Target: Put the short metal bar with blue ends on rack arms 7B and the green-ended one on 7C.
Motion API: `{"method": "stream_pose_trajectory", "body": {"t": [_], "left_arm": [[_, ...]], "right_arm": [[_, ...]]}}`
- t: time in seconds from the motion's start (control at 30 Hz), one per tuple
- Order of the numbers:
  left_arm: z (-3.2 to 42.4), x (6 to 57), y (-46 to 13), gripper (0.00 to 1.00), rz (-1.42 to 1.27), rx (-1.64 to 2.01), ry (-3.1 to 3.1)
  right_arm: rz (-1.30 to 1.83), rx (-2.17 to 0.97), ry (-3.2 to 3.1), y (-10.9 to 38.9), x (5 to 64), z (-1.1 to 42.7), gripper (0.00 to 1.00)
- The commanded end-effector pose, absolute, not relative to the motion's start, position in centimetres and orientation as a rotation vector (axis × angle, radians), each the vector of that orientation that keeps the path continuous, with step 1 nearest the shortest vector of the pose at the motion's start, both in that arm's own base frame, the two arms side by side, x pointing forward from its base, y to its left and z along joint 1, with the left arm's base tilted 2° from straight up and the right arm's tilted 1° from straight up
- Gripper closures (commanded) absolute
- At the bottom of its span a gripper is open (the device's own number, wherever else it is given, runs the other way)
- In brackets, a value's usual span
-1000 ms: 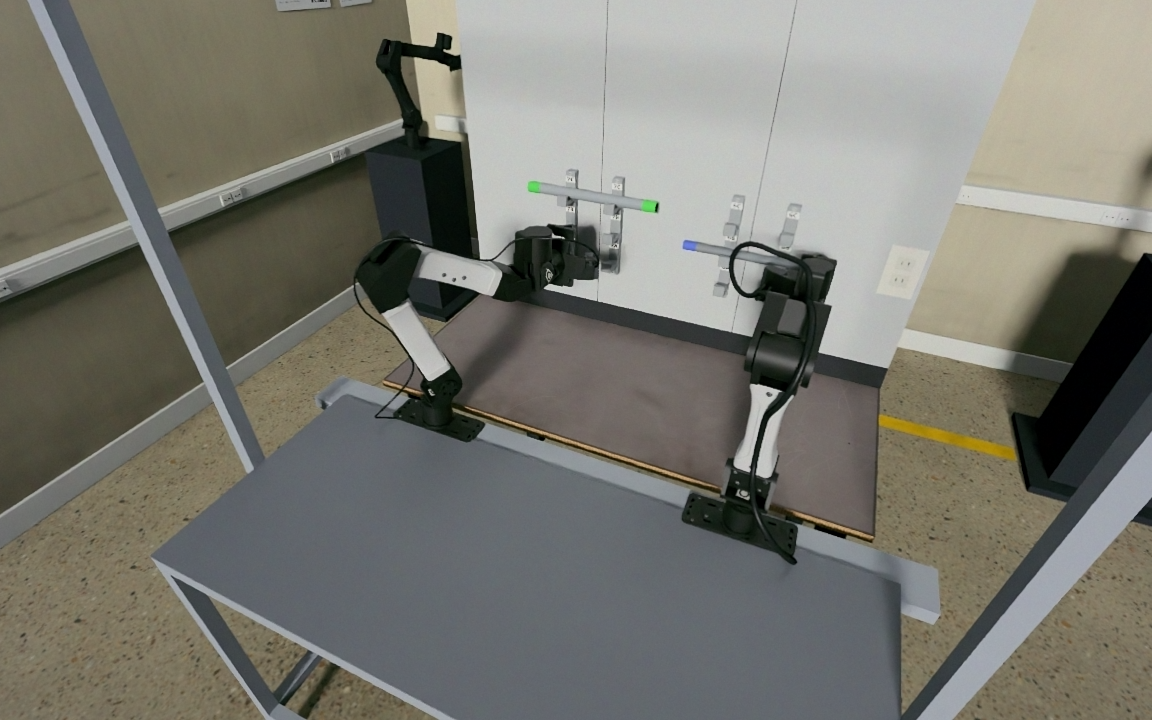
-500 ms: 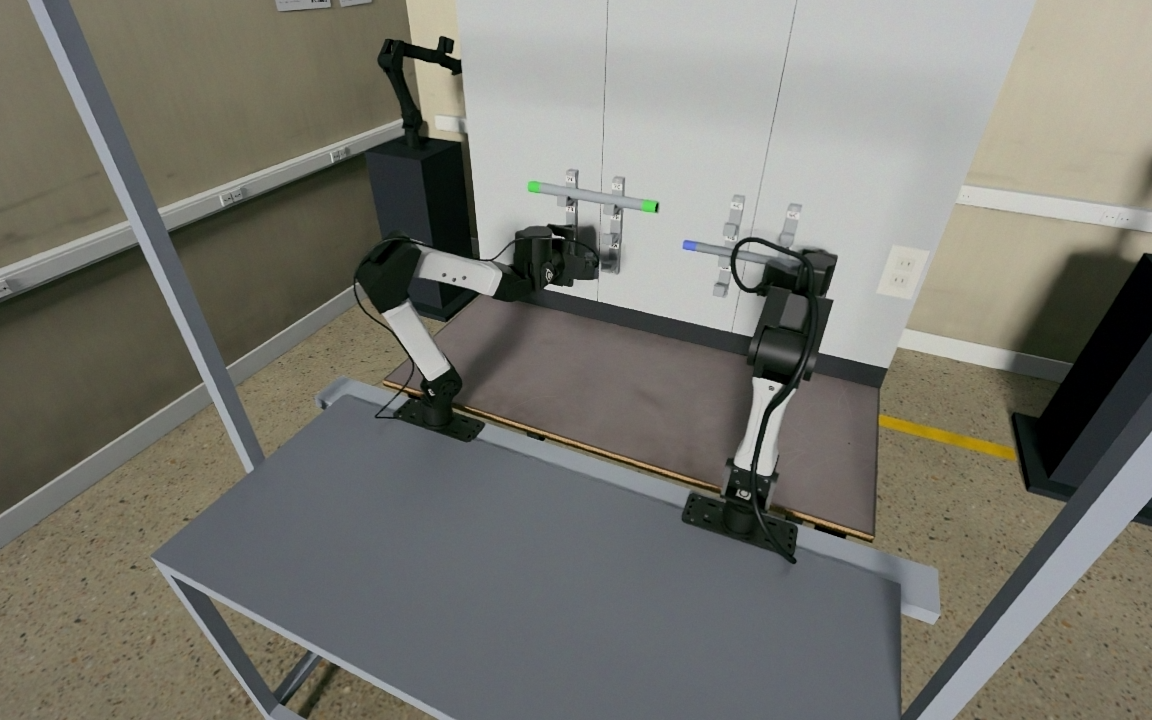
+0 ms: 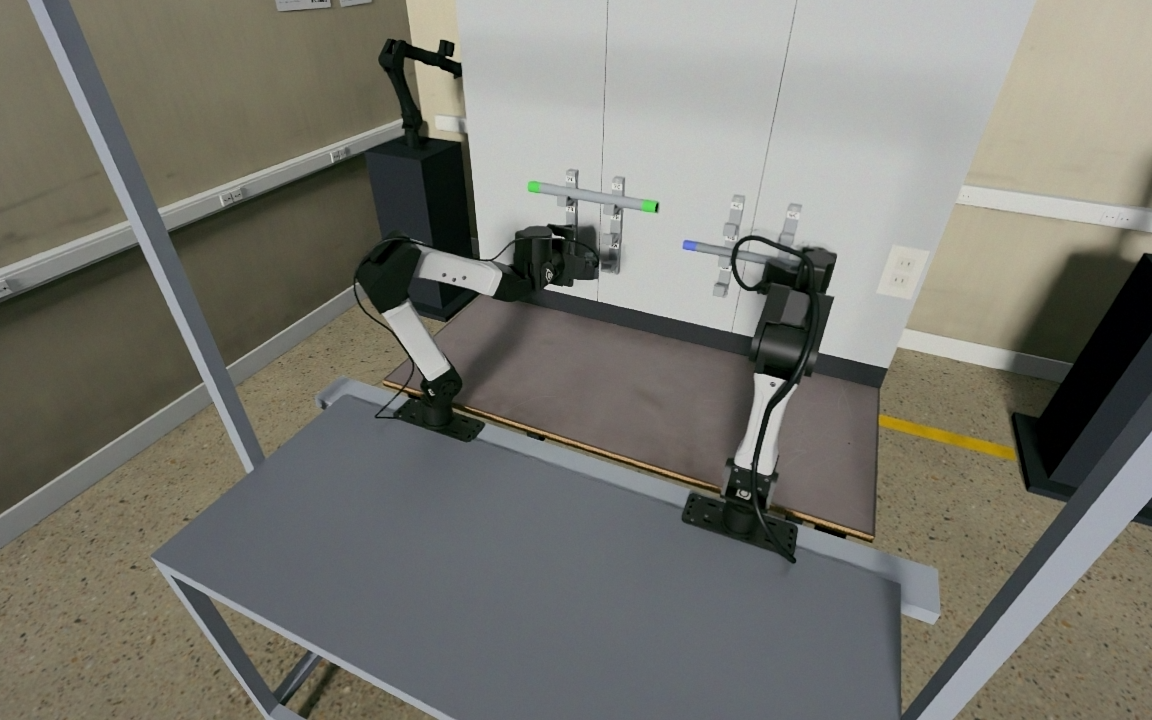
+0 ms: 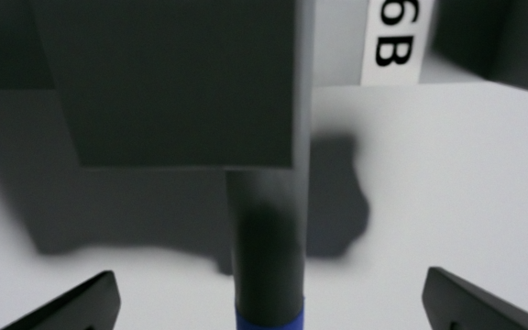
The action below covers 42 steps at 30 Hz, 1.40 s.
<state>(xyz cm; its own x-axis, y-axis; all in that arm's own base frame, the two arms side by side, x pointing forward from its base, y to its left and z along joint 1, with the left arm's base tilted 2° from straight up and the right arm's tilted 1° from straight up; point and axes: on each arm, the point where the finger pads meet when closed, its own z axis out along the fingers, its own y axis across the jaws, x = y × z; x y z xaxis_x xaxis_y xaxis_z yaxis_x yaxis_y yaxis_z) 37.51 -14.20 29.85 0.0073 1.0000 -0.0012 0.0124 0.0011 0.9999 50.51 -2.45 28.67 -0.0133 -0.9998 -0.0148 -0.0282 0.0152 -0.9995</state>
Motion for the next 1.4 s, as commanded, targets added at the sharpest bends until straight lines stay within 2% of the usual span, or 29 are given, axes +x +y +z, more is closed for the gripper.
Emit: {"method": "stream_pose_trajectory", "body": {"t": [0.0,0.17,0.67,1.37], "left_arm": [[30.86,36.98,-13.85,0.0,1.207,1.178,1.195],[30.86,36.98,-13.85,0.0,1.207,1.178,1.195],[30.86,36.98,-13.85,0.0,1.207,1.178,1.195],[30.86,36.98,-13.85,0.0,1.207,1.178,1.195]], "right_arm": [[-1.217,-1.189,1.217,-2.26,51.21,29.7,0.0],[-1.217,-1.189,1.217,-2.23,51.39,29.65,0.0],[-1.217,-1.189,1.217,-2.32,51.38,29.82,1.0],[-1.217,-1.189,1.217,-2.31,51.04,29.81,1.0]]}}
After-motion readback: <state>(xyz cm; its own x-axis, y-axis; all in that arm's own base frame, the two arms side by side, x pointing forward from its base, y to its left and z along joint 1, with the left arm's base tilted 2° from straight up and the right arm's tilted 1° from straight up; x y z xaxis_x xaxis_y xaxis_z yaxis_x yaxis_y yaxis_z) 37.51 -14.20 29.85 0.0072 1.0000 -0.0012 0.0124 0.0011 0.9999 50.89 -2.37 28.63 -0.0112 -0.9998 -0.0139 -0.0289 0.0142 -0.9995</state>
